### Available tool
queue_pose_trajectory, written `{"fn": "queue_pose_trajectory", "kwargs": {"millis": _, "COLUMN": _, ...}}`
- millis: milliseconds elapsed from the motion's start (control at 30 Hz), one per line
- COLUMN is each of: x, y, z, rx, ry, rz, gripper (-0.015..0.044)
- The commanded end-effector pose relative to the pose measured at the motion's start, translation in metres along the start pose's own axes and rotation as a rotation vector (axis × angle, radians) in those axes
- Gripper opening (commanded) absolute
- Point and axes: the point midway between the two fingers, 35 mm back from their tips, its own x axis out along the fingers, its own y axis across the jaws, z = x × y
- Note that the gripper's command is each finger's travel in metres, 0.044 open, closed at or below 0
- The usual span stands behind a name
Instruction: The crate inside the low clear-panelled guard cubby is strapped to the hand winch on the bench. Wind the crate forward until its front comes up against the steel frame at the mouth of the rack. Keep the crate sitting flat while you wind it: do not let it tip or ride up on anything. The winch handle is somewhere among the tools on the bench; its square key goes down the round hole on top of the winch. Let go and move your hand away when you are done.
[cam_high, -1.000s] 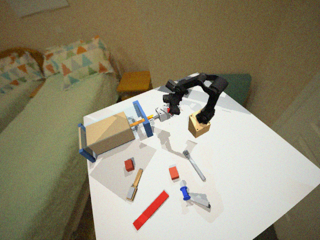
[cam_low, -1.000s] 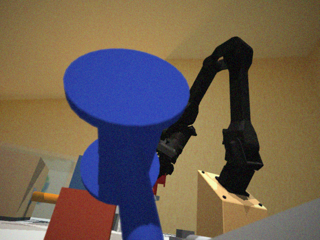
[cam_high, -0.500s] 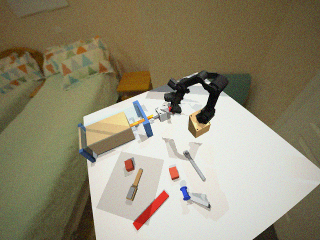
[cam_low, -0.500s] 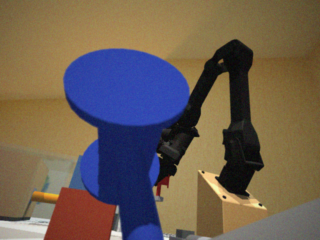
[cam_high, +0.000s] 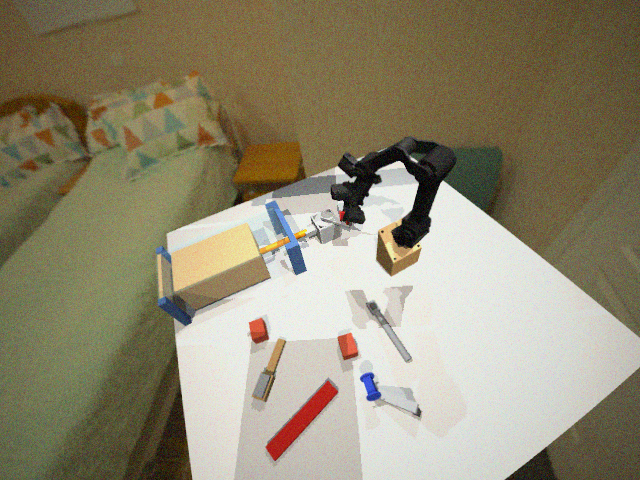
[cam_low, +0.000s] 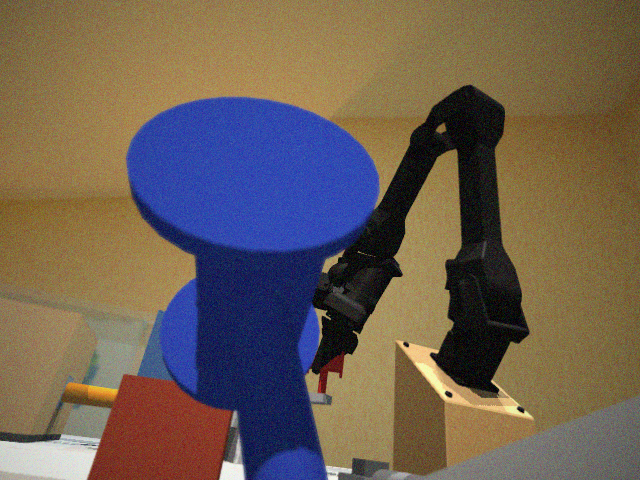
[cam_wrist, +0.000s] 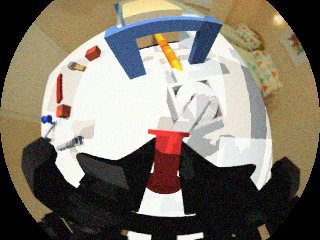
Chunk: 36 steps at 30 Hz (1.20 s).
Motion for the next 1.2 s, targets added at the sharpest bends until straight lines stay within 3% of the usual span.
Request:
{"fn": "queue_pose_trajectory", "kwargs": {"millis": 0, "x": 0.000, "y": -0.009, "z": -0.005, "rx": -0.003, "ry": 0.019, "rz": -0.017, "gripper": 0.0000}}
{"fn": "queue_pose_trajectory", "kwargs": {"millis": 1167, "x": -0.005, "y": -0.045, "z": -0.014, "rx": -0.003, "ry": 0.020, "rz": -0.021, "gripper": 0.0000}}
